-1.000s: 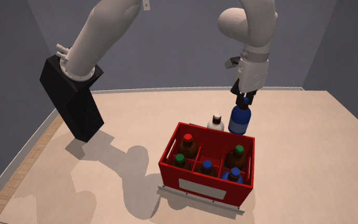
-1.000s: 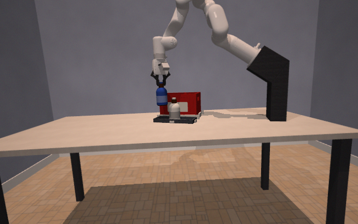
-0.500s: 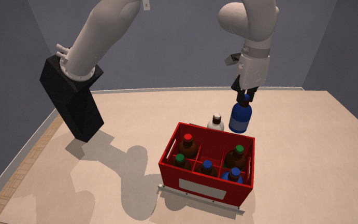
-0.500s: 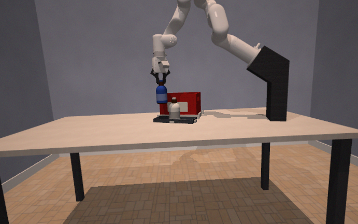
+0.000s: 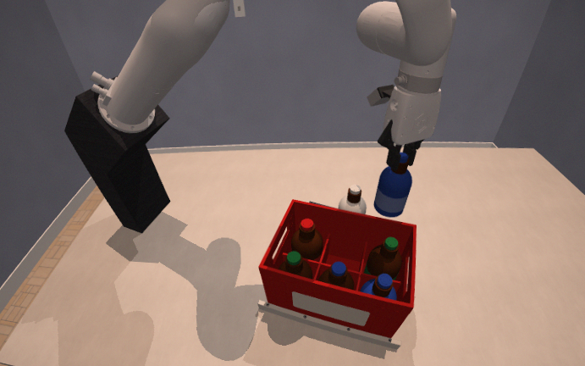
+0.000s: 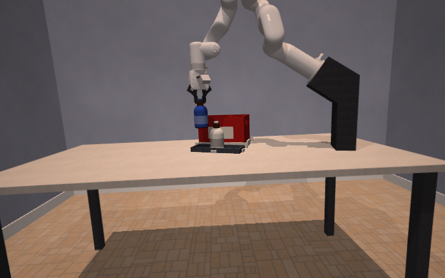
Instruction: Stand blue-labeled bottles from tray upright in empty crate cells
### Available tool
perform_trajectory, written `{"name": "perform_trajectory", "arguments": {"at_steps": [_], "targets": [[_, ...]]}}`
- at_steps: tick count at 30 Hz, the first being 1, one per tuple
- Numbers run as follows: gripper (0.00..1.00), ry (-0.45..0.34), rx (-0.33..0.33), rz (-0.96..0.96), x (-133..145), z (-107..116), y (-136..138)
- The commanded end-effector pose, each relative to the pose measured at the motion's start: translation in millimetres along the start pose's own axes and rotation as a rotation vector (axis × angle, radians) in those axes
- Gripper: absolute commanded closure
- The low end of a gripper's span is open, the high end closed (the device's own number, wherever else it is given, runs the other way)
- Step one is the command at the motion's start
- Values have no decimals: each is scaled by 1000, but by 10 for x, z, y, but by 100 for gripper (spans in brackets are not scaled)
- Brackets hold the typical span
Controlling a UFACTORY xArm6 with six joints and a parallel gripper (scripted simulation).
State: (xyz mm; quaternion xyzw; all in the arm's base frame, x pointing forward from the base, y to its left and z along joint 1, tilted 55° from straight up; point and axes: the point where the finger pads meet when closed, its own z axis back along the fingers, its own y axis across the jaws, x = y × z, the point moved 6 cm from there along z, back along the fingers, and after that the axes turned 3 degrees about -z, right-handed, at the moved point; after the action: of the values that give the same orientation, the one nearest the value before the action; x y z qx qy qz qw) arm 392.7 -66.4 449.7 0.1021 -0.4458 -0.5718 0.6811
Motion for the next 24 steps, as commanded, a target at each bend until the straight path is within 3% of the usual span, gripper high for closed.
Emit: {"name": "perform_trajectory", "arguments": {"at_steps": [1, 24], "targets": [[100, -1, 4, -1, 7, 12, 12], [100, -1, 4, -1, 7, 41, 12]]}}
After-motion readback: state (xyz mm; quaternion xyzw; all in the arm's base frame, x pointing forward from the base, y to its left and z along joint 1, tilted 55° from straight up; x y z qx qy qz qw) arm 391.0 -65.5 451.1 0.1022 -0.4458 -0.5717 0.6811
